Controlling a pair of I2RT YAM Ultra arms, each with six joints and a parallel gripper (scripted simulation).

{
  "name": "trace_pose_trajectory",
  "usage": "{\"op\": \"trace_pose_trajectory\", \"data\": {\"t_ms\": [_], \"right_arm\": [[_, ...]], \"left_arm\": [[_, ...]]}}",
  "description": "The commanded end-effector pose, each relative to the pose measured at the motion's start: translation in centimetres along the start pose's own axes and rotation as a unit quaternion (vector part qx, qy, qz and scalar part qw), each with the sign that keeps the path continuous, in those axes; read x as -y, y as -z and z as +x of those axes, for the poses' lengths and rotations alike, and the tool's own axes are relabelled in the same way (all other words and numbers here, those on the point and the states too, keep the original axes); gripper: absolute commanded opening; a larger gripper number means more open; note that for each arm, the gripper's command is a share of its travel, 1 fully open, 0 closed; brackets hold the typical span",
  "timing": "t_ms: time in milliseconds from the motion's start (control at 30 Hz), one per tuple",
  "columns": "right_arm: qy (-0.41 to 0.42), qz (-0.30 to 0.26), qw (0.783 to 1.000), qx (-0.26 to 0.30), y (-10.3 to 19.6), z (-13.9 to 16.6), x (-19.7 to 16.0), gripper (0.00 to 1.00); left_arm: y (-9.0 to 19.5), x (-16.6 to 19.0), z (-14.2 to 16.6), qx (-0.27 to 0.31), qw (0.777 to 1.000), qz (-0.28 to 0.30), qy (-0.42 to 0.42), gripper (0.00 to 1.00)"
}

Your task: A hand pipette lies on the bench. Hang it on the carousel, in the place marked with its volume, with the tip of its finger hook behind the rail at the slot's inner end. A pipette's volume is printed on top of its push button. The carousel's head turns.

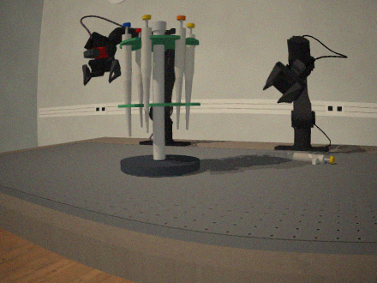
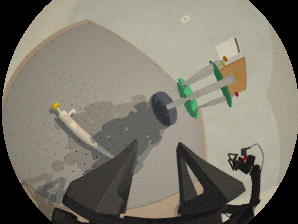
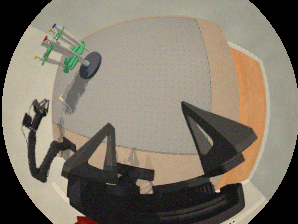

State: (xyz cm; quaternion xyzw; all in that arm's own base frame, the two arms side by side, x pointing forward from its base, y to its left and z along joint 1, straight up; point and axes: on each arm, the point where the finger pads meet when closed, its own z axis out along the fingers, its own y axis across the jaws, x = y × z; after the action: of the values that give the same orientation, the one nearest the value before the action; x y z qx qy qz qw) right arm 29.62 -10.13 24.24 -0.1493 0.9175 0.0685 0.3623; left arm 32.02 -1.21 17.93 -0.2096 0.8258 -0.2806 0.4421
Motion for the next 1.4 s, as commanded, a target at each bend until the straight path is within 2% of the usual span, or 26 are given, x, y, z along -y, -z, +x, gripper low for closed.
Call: {"op": "trace_pose_trajectory", "data": {"t_ms": [0,100,133,467,733,800,933,967,1033,1100,1233,1300,1367], "right_arm": [[0.013,0.006,1.0,0.018,0.6,-0.9,0.3,1.0],[0.013,0.006,1.0,0.018,0.6,-0.9,0.3,1.0],[0.013,0.006,1.0,0.018,0.6,-0.9,0.3,1.0],[0.013,0.006,1.0,0.018,0.6,-0.9,0.3,1.0],[0.013,0.006,1.0,0.018,0.6,-0.9,0.3,1.0],[0.013,0.006,1.0,0.018,0.6,-0.9,0.3,1.0],[0.013,0.006,1.0,0.018,0.6,-0.9,0.3,1.0],[0.013,0.006,1.0,0.018,0.6,-0.9,0.3,1.0],[0.013,0.006,1.0,0.018,0.6,-0.9,0.3,1.0],[0.013,0.006,1.0,0.018,0.6,-0.9,0.3,1.0],[0.013,0.006,1.0,0.018,0.6,-0.9,0.3,1.0],[0.013,0.006,1.0,0.018,0.6,-0.9,0.3,1.0],[0.013,0.006,1.0,0.018,0.6,-0.9,0.3,1.0]], "left_arm": [[0.7,2.5,-3.7,0.073,0.997,0.021,-0.011,0.49],[0.4,2.2,-3.5,0.066,0.998,0.017,-0.007,0.49],[-0.9,0.9,-1.3,0.048,0.999,0.009,0.02,0.49],[-5.2,4.3,2.9,0.092,0.976,0.084,0.179,0.49],[-5.2,4.3,2.9,0.096,0.972,0.091,0.193,0.49],[-5.1,5.5,1.7,0.105,0.97,0.105,0.191,0.49],[-5.1,5.5,1.7,0.105,0.97,0.105,0.191,0.49],[-5.7,4.7,3.4,0.097,0.968,0.1,0.208,0.49],[-6.5,5.4,4.2,0.1,0.959,0.119,0.238,0.49],[-6.5,5.4,4.2,0.1,0.959,0.119,0.238,0.49],[-8.3,6.8,5.9,0.105,0.936,0.155,0.297,0.49],[-9.4,9.0,5.6,0.116,0.918,0.192,0.328,0.49],[-10.1,9.4,6.3,0.11,0.909,0.2,0.35,0.49]]}}
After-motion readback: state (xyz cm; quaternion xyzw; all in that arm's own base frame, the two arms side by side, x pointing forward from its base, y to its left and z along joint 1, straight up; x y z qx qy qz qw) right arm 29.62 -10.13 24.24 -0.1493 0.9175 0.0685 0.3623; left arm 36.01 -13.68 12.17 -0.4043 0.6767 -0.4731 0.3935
